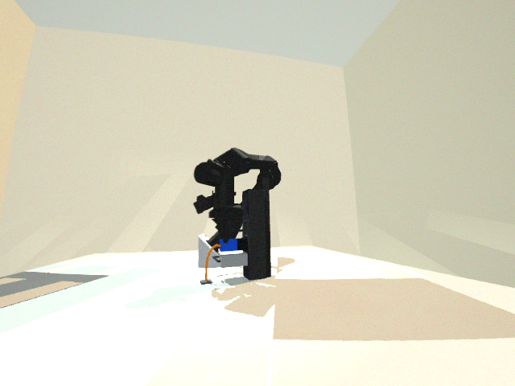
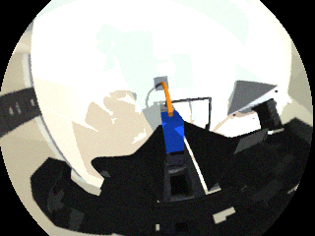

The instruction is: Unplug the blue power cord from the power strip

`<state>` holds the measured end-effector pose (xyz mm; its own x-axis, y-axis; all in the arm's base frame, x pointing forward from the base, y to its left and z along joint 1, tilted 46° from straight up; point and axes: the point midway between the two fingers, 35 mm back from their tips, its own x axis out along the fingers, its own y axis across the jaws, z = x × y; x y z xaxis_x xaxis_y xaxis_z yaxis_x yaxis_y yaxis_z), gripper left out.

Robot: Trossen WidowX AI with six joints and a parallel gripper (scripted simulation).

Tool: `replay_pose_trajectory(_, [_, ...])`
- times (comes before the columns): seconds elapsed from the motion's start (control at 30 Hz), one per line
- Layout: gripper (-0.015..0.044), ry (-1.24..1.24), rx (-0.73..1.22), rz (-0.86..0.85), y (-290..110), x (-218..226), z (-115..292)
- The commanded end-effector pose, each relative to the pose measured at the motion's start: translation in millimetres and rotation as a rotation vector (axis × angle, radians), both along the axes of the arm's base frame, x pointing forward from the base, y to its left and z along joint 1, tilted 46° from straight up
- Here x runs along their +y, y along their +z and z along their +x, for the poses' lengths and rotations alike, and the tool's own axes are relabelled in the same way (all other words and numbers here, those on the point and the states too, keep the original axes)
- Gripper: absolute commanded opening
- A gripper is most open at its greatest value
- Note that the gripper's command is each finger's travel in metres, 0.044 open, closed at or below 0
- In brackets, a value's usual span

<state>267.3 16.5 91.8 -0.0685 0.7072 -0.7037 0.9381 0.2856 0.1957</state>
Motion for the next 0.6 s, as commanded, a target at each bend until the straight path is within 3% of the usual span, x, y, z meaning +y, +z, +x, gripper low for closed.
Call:
replay_pose_trajectory(0.0, [0.0000,0.000,-0.005,-0.004,-6,-6,5])
replay_pose_trajectory(0.57, [0.0000,-0.002,-0.003,-0.004,-23,-25,15])
